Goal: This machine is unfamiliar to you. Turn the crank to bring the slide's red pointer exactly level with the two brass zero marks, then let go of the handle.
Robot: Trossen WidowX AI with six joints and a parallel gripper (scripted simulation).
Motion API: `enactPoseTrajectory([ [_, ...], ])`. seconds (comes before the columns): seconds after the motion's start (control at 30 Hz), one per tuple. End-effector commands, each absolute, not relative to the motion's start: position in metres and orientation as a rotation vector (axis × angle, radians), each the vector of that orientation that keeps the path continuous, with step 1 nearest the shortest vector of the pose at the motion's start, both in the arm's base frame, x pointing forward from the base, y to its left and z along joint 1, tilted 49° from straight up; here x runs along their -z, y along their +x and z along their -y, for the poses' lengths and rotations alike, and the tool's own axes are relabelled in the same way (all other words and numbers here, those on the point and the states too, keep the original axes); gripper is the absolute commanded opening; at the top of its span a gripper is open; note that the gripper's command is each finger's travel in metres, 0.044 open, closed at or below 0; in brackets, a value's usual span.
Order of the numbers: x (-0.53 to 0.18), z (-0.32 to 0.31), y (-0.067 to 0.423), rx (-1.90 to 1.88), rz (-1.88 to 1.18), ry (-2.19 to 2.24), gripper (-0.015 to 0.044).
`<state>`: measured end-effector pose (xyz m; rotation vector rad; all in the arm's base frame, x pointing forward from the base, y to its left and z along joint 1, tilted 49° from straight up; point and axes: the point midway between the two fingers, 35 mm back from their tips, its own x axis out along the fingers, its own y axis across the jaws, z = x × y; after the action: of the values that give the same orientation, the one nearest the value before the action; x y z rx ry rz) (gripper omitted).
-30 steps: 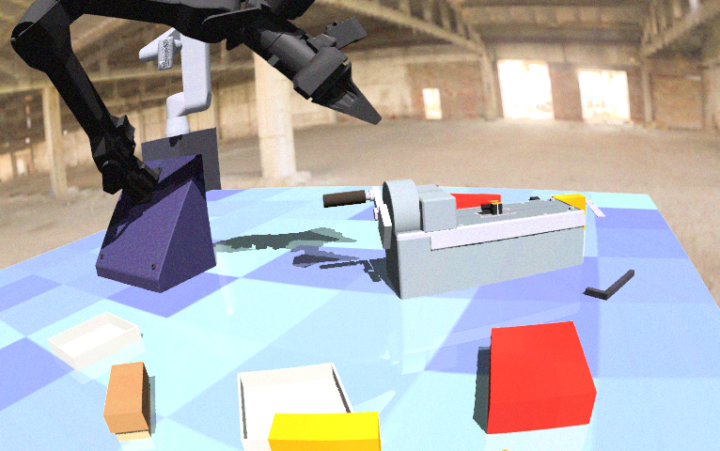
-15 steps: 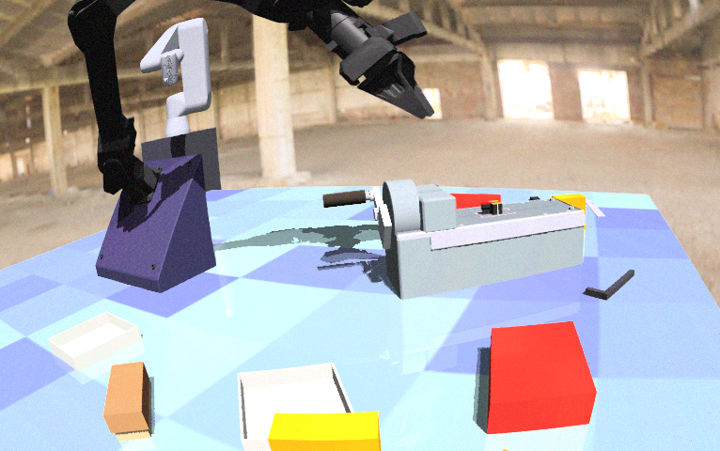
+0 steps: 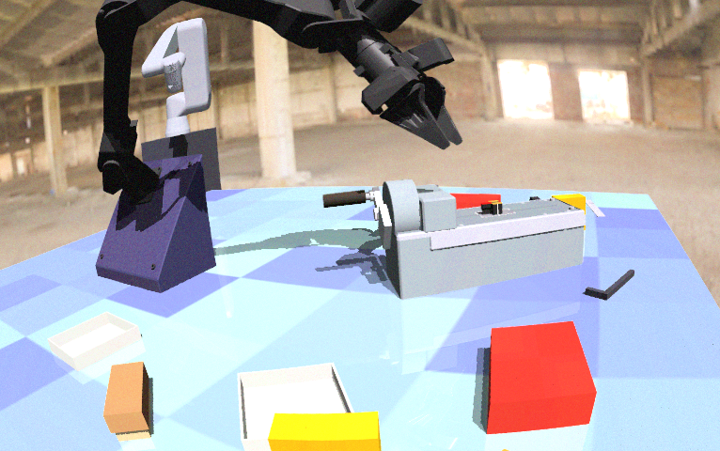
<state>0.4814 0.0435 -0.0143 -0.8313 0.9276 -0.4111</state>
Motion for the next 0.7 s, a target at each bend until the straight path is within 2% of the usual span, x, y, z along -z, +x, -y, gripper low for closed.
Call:
enactPoseTrajectory([
  [0.0,0.0311,-0.0285,0.4765,0.408,-0.944,-0.841,0.044],
  [0.67,0.0277,-0.0326,0.4773,0.408,-0.944,-0.839,0.044],
])
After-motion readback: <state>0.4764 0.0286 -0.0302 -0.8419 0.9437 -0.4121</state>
